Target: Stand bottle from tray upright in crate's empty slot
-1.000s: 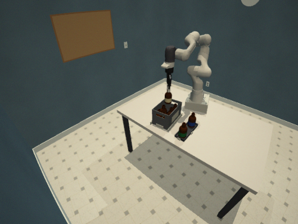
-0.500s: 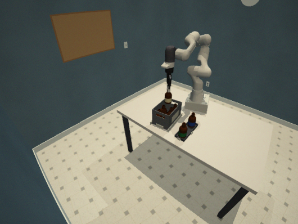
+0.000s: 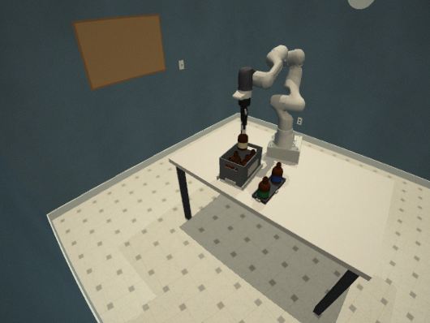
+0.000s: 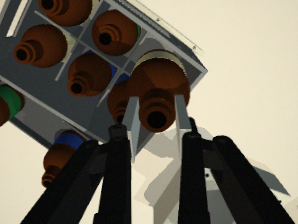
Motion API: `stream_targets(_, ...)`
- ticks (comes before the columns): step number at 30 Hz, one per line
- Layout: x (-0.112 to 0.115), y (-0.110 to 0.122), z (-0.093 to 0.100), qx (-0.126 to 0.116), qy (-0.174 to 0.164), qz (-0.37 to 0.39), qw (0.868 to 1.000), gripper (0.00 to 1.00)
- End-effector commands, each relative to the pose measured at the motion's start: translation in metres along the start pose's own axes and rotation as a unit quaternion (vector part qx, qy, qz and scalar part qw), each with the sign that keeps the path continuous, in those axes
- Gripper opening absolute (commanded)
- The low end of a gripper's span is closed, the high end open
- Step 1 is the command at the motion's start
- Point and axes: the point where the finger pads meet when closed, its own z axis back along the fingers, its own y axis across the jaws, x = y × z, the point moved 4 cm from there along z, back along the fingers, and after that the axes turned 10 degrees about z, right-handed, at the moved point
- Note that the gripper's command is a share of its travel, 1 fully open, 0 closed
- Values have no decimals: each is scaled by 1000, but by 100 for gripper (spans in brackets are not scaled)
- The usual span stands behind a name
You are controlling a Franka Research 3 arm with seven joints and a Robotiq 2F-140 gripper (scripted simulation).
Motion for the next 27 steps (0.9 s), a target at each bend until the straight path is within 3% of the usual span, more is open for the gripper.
stream_targets(1,-2,0,-3,0,4,-2,1000,0)
stream_targets(27,-3,0,-27,0,4,-2,1000,0)
